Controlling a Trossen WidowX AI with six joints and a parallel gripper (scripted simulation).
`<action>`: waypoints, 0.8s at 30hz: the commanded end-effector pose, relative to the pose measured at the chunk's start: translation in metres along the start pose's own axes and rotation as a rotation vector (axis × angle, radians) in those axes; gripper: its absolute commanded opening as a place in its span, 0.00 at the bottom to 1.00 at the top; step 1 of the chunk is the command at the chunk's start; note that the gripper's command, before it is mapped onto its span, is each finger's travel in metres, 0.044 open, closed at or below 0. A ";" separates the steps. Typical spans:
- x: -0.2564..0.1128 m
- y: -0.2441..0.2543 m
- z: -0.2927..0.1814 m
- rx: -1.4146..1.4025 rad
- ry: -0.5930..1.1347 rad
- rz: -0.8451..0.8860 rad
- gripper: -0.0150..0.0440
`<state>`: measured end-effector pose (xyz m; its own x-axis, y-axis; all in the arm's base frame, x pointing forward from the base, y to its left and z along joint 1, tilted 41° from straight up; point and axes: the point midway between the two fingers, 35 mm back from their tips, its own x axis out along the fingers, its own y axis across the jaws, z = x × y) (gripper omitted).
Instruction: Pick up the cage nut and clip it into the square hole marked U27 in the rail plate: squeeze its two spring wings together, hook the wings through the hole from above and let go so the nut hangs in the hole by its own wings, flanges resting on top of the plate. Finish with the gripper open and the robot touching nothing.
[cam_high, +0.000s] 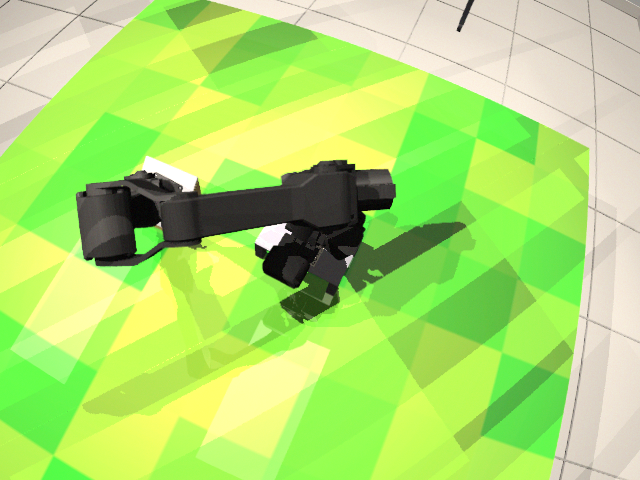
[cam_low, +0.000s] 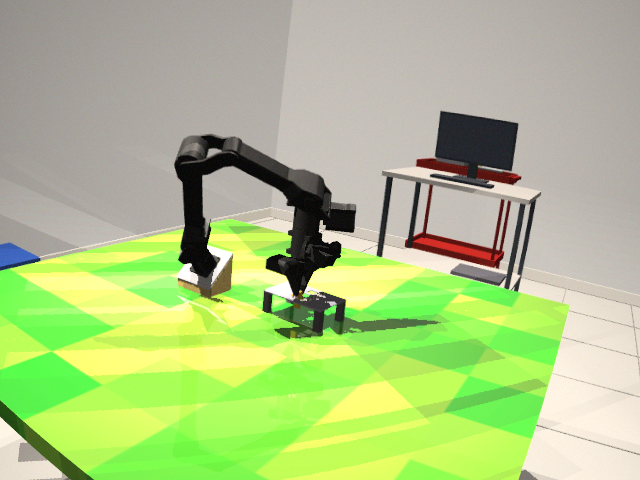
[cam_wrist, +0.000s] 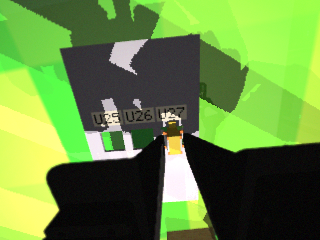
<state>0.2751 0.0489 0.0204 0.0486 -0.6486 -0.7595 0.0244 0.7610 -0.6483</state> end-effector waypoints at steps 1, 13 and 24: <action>0.000 0.000 0.000 0.000 0.000 0.000 0.53; 0.000 0.000 0.000 0.000 0.000 0.000 1.00; -0.050 0.001 -0.001 0.004 -0.011 0.000 1.00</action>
<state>0.2731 0.0805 0.0552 0.0715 -0.6462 -0.7598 0.0231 0.7626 -0.6465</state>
